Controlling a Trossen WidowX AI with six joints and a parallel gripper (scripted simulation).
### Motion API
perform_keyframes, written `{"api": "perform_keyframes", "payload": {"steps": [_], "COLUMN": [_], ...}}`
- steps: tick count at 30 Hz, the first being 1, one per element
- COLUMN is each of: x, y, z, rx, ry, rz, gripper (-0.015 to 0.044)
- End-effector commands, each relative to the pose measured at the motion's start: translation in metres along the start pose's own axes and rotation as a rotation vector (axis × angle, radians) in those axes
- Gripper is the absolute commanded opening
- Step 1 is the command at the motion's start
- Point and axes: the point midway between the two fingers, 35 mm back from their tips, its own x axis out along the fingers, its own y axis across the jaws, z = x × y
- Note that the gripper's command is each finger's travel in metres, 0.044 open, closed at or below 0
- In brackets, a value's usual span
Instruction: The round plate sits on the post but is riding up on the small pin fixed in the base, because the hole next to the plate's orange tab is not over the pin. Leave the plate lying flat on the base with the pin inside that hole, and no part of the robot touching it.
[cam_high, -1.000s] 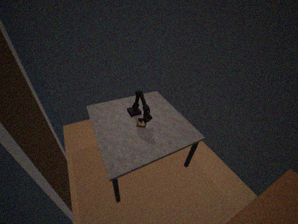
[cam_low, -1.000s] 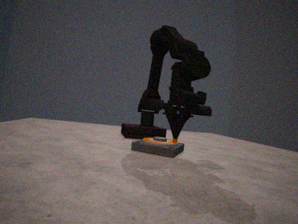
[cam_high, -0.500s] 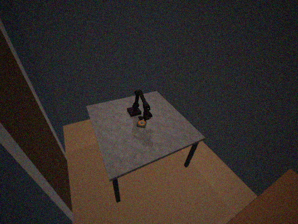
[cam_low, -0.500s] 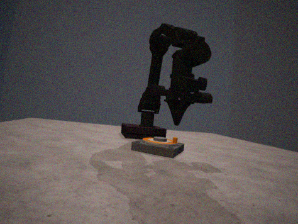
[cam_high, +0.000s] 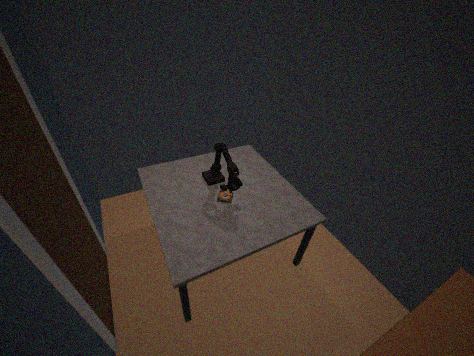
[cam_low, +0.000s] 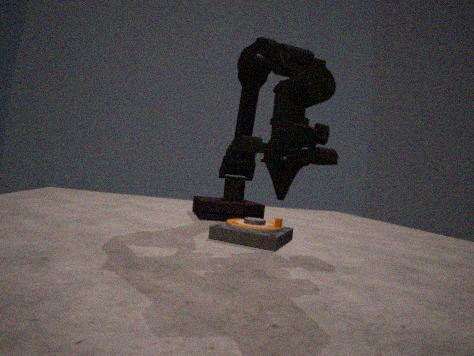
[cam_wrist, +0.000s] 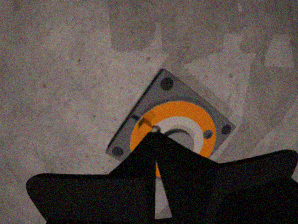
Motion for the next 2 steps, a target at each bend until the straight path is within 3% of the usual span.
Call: {"api": "perform_keyframes", "payload": {"steps": [1,2], "x": [0.0011,0.0011], "y": [0.0001,0.0001], "z": [0.0001,0.0001], "rx": [0.000,0.000], "ry": [0.002,0.002], "rz": [0.000,0.000], "gripper": [0.0000,0.0000]}}
